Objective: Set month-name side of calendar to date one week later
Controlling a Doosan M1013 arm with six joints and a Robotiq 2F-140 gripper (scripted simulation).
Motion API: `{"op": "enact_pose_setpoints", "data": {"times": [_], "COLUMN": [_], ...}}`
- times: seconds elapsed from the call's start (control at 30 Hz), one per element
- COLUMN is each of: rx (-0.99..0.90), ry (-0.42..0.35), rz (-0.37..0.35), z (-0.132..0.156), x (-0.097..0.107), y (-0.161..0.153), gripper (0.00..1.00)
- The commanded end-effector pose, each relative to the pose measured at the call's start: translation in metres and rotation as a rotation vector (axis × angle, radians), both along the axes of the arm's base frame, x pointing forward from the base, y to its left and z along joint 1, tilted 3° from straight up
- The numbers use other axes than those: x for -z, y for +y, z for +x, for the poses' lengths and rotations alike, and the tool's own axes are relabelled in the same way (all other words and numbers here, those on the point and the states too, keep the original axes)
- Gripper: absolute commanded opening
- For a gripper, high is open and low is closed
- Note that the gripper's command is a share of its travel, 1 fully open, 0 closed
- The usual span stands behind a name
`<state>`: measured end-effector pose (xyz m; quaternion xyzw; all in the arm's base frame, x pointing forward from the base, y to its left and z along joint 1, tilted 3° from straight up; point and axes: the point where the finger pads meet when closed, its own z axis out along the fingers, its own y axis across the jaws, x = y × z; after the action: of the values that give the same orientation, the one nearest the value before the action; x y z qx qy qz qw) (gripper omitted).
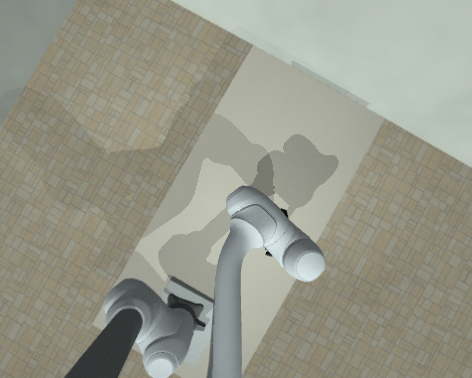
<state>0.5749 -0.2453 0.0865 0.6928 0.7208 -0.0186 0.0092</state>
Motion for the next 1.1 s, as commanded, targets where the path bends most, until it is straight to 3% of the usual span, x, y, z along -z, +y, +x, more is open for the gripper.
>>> {"op": "enact_pose_setpoints", "data": {"times": [0.0, 0.23, 0.4, 0.43, 1.07], "rx": [0.086, 0.406, 0.473, 0.473, 0.473], "ry": [0.002, -0.013, -0.016, -0.016, -0.016], "rz": [-0.012, -0.016, -0.017, -0.017, -0.017], "z": [0.0, 0.0001, 0.0001, 0.0001, 0.0001], "x": [-0.0007, -0.0032, -0.0038, -0.0038, -0.0038], "y": [0.0001, 0.0, -0.0001, -0.0001, -0.0001], "gripper": [1.0, 1.0, 1.0, 0.36, 0.36]}}
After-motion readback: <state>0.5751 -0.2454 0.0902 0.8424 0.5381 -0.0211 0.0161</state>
